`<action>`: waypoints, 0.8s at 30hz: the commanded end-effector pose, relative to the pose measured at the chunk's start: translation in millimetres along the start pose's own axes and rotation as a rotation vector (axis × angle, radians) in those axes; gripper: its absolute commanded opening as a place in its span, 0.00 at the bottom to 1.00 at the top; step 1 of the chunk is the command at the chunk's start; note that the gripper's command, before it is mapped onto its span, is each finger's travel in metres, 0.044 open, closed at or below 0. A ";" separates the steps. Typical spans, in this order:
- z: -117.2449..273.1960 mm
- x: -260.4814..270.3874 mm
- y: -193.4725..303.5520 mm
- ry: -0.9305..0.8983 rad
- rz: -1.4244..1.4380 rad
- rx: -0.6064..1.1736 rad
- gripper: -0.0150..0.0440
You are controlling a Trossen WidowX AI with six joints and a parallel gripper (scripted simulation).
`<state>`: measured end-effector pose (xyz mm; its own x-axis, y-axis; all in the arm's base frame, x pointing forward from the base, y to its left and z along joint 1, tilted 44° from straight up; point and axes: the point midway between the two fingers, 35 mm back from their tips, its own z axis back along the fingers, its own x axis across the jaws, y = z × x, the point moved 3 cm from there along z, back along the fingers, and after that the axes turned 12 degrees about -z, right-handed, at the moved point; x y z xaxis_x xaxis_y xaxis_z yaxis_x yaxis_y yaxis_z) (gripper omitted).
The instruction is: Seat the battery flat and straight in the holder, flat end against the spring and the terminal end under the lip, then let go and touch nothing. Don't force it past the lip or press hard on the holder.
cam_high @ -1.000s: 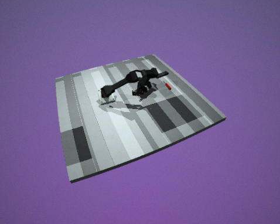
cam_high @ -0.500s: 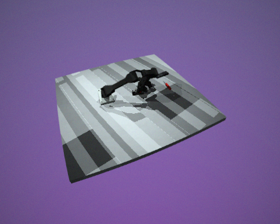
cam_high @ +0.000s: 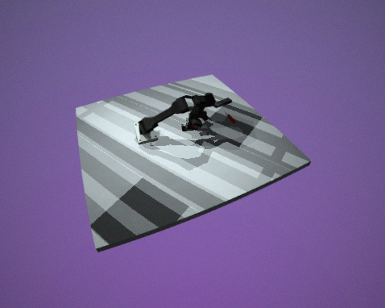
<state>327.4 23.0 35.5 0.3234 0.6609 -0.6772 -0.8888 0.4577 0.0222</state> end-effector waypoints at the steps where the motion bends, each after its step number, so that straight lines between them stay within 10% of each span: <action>1: -0.2 1.7 -2.7 -0.012 0.000 -0.036 0.40; 24: -4.9 1.5 2.4 -0.040 0.007 -0.147 0.40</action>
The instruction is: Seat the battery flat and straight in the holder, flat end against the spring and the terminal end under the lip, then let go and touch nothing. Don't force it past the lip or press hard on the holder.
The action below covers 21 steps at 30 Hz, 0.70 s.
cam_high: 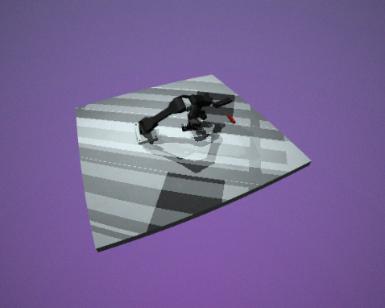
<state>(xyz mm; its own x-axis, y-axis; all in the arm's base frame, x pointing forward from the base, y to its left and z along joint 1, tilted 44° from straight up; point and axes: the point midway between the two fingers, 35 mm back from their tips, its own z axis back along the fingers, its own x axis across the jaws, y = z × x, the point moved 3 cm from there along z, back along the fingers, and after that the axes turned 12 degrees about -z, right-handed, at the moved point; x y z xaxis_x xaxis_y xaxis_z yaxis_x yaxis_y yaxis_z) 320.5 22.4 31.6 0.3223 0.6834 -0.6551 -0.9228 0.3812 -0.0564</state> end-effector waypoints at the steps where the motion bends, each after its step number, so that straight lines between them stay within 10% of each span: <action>1: 0.0 1.4 -3.2 -0.011 -0.003 -0.037 0.40; 21: -3.4 -0.7 2.3 -0.033 -0.002 -0.129 0.40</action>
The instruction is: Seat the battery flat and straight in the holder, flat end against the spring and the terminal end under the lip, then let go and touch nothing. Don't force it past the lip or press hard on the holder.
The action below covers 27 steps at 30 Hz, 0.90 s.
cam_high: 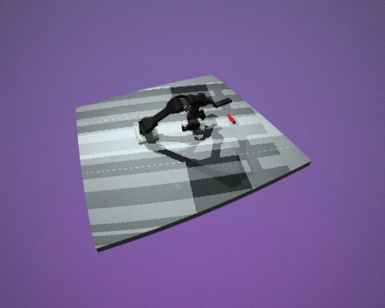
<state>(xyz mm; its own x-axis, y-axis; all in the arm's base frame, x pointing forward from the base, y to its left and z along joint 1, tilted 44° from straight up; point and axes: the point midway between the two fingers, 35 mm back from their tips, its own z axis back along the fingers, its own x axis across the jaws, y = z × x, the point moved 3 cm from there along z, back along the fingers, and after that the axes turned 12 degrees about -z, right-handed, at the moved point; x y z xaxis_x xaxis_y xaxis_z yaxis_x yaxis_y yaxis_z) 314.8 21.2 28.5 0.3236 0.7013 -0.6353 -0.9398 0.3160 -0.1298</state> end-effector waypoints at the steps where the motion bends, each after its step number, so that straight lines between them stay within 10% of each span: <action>1: 0.4 -0.2 -2.4 -0.007 -0.005 -0.034 0.40; 27: -3.2 -4.4 4.6 -0.038 -0.008 -0.140 0.40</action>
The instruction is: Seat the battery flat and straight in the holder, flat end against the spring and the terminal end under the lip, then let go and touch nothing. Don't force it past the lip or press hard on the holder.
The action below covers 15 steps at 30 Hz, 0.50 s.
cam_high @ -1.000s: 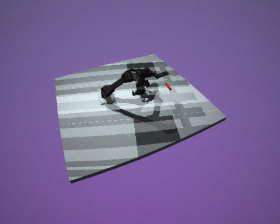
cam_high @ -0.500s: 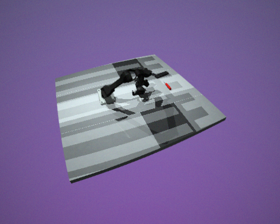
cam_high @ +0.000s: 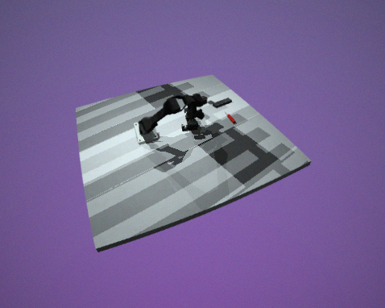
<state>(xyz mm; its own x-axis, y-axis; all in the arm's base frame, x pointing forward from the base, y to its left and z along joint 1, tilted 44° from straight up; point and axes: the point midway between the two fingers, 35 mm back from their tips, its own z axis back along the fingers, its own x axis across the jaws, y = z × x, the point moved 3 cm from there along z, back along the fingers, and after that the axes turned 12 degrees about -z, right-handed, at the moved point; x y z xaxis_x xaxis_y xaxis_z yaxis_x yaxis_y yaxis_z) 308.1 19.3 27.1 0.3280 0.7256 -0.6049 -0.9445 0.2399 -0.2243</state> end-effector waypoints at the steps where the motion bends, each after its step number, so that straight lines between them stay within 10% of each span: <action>1: -0.2 -1.7 -1.2 0.001 -0.005 -0.018 0.40; 15: -1.0 -3.6 6.8 -0.005 -0.005 -0.033 0.40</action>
<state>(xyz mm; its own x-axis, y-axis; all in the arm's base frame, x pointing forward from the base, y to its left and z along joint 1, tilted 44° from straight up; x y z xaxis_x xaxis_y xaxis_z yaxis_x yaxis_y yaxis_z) 304.5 18.6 26.8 0.3371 0.7277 -0.5974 -0.9402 0.2271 -0.2538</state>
